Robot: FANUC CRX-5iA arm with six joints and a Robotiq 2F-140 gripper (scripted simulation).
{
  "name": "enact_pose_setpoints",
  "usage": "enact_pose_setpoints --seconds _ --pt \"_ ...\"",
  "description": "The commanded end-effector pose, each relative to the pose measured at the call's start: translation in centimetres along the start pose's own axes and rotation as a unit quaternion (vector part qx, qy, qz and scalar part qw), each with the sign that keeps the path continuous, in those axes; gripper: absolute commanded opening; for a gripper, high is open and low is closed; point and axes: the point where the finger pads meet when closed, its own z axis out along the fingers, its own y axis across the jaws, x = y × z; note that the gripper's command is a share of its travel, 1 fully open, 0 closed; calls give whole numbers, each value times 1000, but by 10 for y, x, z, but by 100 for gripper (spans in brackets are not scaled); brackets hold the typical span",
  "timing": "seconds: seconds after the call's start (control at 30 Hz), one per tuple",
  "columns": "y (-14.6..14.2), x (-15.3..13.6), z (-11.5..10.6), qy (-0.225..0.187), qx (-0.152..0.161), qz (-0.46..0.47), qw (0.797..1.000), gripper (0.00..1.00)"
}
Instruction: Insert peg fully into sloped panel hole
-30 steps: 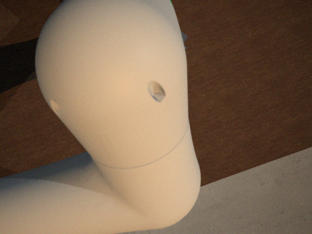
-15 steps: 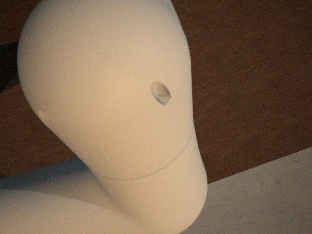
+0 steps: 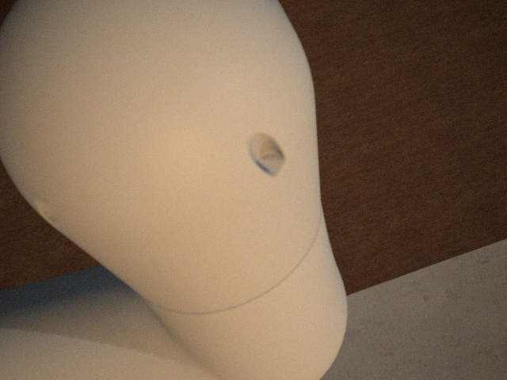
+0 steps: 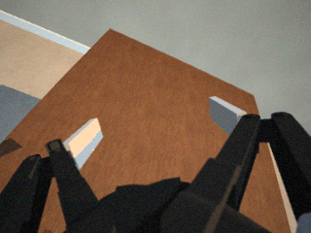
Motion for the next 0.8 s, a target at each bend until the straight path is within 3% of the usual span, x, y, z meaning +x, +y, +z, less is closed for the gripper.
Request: enact_pose_setpoints --seconds 0.0,0.33,0.77 --pt "-9 -15 -7 -24 19 -47 998 100" --pt "-24 -42 -21 -56 56 -128 989 100" --pt "-49 -90 -51 -96 129 -265 951 100"
